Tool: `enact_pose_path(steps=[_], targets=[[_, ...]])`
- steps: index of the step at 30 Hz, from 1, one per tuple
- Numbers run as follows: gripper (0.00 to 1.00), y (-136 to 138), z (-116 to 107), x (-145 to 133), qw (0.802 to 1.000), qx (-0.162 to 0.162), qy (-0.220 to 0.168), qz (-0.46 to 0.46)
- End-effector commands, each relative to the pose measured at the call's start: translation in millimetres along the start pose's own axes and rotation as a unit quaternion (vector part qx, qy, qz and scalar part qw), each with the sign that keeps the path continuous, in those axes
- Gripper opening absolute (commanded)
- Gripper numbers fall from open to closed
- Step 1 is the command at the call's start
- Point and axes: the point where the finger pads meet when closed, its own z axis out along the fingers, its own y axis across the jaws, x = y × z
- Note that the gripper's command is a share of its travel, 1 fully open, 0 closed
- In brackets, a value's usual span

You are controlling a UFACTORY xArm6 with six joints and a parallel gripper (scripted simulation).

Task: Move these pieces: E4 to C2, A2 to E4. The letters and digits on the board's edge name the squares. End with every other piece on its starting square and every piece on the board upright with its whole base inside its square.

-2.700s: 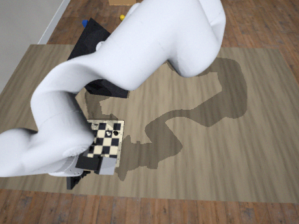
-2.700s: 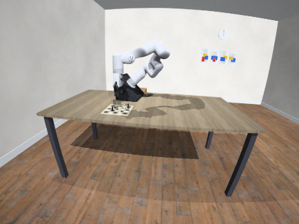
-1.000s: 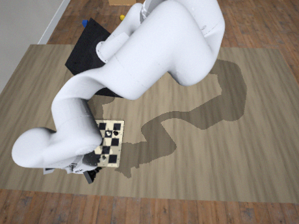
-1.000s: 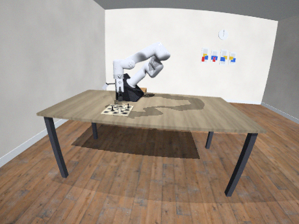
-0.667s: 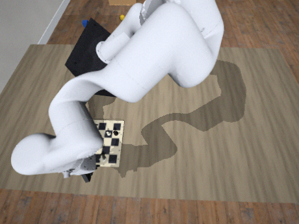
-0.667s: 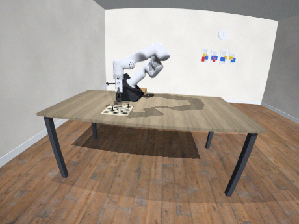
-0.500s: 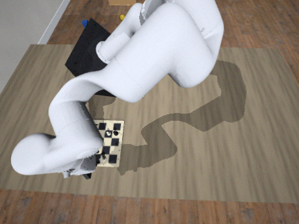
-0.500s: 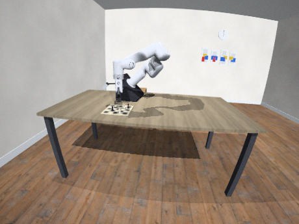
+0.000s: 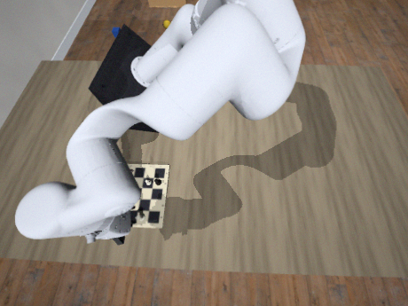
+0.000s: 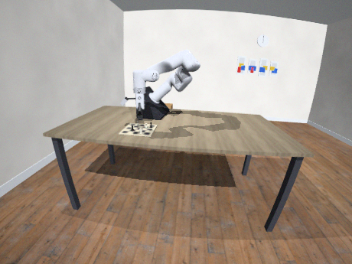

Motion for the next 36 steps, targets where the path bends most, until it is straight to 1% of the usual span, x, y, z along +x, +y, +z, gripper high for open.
enact_pose_path(steps=[1,20,36], targets=[[0.37,-1.2,-1.5,0.4,1.000,0.001,0.001,-0.001],[0.37,-1.2,-0.1,0.4,1.000,0.001,0.001,0.000],[0.37,-1.4,14.0,0.3,1.000,0.001,0.001,0.000]])
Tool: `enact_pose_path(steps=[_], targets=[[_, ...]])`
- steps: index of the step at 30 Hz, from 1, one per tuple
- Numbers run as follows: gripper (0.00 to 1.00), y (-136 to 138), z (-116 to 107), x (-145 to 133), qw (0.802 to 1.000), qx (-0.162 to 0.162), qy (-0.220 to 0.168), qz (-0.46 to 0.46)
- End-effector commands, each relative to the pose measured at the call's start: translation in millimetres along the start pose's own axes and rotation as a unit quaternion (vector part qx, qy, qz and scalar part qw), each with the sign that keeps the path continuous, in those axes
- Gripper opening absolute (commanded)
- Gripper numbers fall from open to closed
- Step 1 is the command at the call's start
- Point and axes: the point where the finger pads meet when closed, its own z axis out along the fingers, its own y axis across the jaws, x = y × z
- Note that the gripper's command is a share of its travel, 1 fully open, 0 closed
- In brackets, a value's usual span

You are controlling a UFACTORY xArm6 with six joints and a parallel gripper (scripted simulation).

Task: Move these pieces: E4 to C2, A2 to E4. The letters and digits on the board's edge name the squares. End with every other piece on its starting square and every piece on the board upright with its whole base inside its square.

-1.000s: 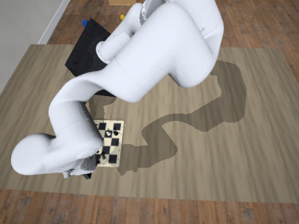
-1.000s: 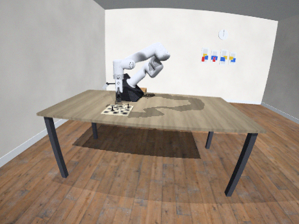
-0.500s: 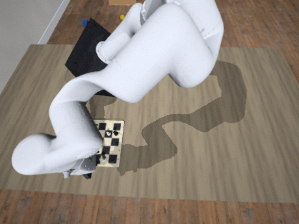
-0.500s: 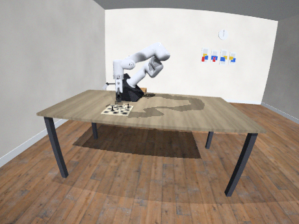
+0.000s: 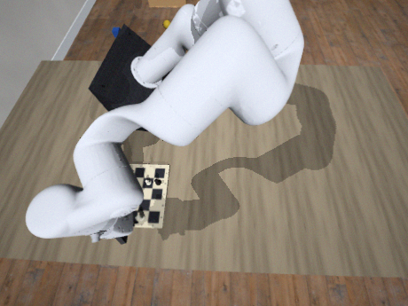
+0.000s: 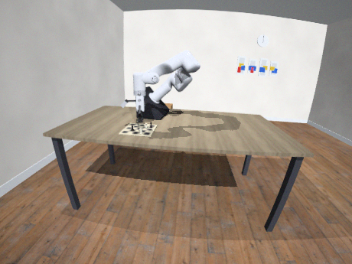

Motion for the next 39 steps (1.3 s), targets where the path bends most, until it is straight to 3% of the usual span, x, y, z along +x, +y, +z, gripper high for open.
enact_pose_path(steps=[1,15,39], targets=[[0.37,-1.5,0.6,0.5,1.000,0.002,0.001,-0.001],[0.37,-1.8,22.2,0.5,1.000,0.002,0.001,-0.001],[0.37,-2.0,35.3,0.5,1.000,0.002,0.001,-0.001]])
